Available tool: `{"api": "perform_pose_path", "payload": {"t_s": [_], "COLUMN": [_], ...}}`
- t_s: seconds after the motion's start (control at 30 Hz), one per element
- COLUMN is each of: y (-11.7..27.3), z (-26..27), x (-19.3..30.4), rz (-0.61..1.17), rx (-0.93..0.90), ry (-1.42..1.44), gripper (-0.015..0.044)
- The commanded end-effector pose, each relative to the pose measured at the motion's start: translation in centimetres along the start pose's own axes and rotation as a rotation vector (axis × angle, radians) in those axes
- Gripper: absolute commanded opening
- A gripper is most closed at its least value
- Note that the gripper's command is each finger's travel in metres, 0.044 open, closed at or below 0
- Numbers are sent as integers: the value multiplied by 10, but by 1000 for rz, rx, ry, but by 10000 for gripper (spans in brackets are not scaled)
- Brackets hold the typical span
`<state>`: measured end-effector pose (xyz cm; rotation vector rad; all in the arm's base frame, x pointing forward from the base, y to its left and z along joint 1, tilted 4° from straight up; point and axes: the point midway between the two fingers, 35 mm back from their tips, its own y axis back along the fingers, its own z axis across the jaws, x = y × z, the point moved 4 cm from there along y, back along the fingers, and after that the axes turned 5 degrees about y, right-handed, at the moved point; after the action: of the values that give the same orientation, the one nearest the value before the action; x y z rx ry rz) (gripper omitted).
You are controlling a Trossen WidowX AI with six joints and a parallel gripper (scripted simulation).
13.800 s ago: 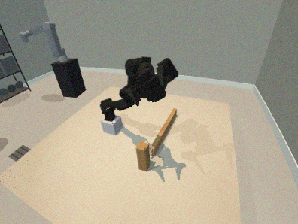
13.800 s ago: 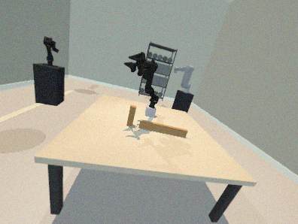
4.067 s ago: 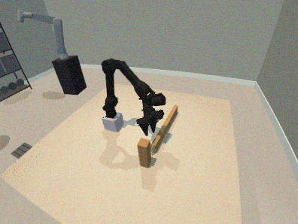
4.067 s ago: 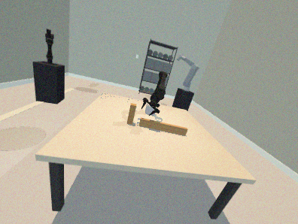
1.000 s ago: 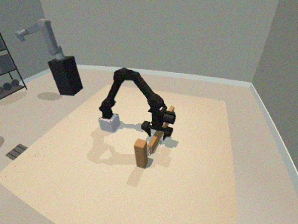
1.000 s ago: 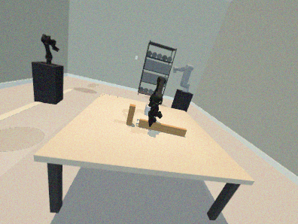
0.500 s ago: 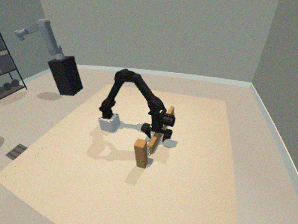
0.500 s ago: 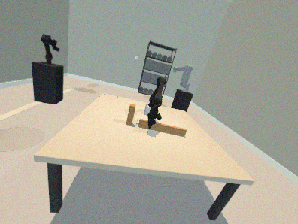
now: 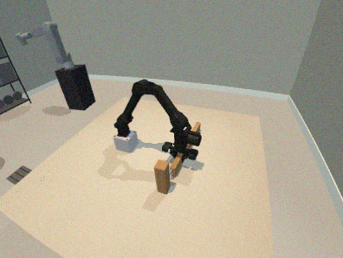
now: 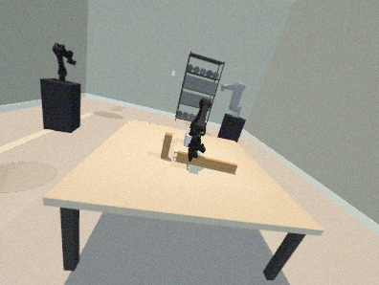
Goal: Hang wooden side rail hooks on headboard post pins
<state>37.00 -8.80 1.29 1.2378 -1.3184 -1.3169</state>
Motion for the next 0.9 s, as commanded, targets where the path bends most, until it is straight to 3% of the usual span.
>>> {"api": "perform_pose_path", "payload": {"t_s": [0.0, 0.13, 0.87], "y": [-1, -1, 1], "z": [1, 1, 10], "x": [-1, -1, -1], "rz": [-3, -3, -3], "rx": [-1, -1, -1], "ry": [-4, -4, 91], "gripper": [65, 0, 0]}}
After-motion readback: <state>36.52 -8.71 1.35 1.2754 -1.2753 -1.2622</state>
